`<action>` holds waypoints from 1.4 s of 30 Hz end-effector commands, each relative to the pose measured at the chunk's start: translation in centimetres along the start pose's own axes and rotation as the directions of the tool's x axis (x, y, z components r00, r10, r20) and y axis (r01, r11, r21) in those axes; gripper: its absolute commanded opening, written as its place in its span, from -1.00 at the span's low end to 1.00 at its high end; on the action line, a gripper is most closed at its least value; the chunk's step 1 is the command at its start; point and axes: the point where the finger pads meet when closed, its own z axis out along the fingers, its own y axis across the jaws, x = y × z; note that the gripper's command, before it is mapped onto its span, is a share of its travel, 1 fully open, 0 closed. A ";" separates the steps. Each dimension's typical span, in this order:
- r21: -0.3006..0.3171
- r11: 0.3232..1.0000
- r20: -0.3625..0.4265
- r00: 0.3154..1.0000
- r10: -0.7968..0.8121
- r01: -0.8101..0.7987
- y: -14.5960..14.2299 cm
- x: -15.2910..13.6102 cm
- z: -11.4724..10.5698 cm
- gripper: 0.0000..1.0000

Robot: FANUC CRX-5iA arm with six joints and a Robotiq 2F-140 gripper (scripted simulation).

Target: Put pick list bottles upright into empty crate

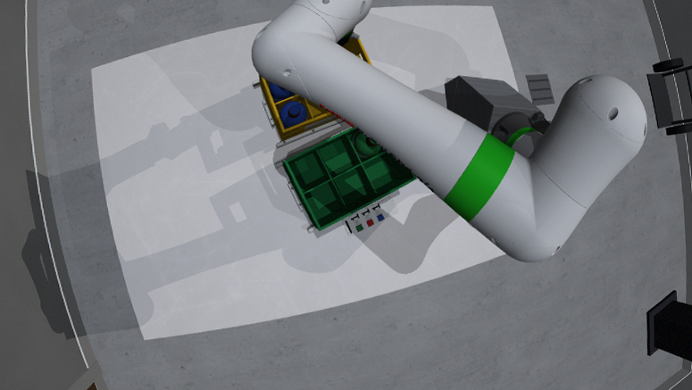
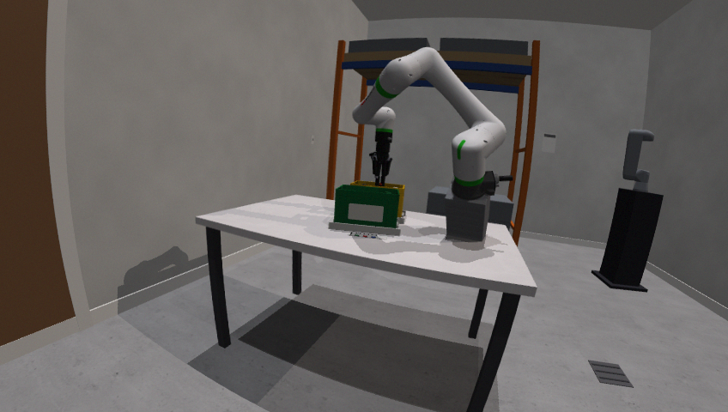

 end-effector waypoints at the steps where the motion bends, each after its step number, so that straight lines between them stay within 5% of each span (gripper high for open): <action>1: -0.001 1.000 -0.002 1.000 0.000 0.000 0.0 0.1 -0.5 -0.80; 42: -0.001 1.000 -0.002 1.000 0.000 0.000 0.0 0.0 -6.7 -0.80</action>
